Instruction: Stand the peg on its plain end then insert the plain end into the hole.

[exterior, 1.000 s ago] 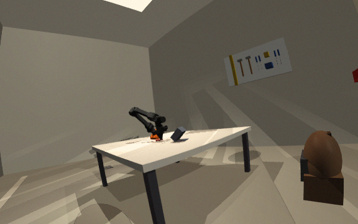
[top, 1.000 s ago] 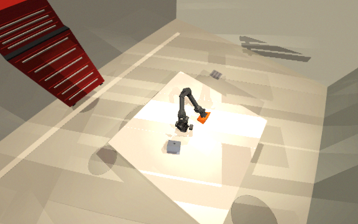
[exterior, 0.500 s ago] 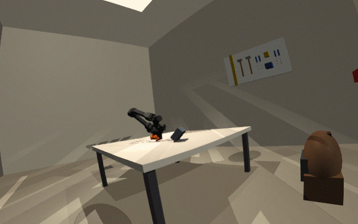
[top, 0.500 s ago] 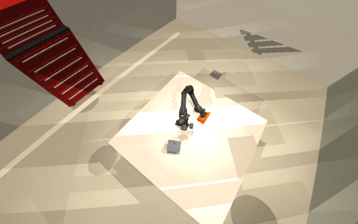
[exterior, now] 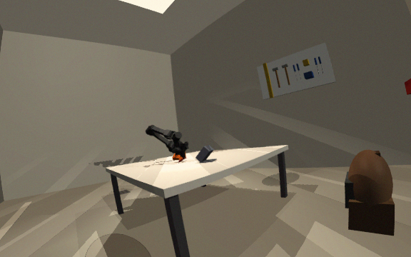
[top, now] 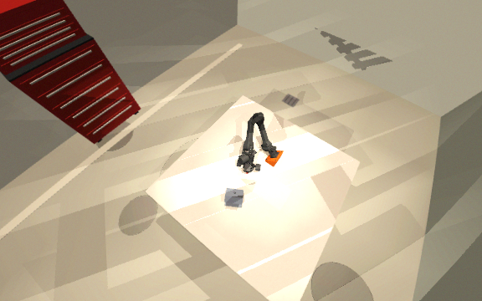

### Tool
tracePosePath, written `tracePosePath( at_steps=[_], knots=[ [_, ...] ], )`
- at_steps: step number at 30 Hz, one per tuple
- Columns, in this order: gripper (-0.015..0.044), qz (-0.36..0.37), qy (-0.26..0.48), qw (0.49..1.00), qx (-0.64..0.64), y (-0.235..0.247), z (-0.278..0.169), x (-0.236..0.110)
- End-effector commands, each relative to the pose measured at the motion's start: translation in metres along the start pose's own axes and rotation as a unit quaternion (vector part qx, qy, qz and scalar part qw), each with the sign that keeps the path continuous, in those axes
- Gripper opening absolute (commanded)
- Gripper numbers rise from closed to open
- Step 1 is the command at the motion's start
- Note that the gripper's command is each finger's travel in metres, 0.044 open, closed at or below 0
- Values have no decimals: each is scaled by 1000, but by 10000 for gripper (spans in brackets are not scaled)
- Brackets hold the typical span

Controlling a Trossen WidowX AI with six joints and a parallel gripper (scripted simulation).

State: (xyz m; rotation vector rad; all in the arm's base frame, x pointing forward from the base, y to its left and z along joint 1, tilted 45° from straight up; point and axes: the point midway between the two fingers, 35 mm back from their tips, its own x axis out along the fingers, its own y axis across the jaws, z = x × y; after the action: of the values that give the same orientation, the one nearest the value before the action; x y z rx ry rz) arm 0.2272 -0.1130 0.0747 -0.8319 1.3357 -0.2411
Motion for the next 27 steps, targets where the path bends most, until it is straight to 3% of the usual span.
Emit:
tracePosePath(
  at_steps=[1,27],
  knots=[
    [49,0,-21,1000,-1,1,-2,-3],
    [49,0,-133,991,-2,0,-12,-17]
  ],
)
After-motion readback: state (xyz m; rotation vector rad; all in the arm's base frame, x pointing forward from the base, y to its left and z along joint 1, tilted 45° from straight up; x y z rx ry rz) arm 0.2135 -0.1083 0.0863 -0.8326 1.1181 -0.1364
